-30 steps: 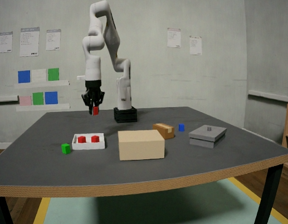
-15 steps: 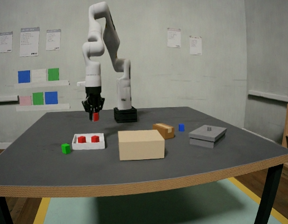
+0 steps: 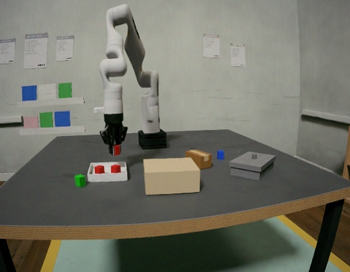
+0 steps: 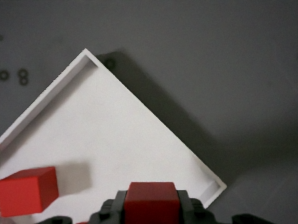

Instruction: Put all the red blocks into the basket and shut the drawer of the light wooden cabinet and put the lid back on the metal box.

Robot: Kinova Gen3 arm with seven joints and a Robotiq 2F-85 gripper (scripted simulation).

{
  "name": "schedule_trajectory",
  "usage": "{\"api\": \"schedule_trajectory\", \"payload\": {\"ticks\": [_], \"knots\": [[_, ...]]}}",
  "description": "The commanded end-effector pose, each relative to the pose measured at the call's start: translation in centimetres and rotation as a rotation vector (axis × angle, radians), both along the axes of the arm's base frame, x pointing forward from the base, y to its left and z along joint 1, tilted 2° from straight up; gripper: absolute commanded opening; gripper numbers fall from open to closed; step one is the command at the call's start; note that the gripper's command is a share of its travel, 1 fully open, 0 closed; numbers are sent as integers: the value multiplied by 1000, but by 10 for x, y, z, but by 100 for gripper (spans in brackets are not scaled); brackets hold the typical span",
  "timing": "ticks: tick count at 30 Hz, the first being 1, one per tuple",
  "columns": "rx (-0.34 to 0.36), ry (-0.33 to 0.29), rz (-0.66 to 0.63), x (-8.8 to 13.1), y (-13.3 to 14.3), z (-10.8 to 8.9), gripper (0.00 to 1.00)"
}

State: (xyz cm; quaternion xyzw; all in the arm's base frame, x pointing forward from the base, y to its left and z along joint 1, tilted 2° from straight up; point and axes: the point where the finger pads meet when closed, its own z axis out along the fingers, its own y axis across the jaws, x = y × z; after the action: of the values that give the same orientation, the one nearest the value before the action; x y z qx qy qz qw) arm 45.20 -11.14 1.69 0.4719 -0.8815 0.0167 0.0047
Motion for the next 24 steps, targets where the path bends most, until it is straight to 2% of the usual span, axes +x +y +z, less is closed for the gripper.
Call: {"api": "schedule_trajectory", "payload": {"ticks": [1,24], "knots": [[-1,-2,0,1,0,-8,10],[-1,-2,0,1,-2,-47,10]]}}
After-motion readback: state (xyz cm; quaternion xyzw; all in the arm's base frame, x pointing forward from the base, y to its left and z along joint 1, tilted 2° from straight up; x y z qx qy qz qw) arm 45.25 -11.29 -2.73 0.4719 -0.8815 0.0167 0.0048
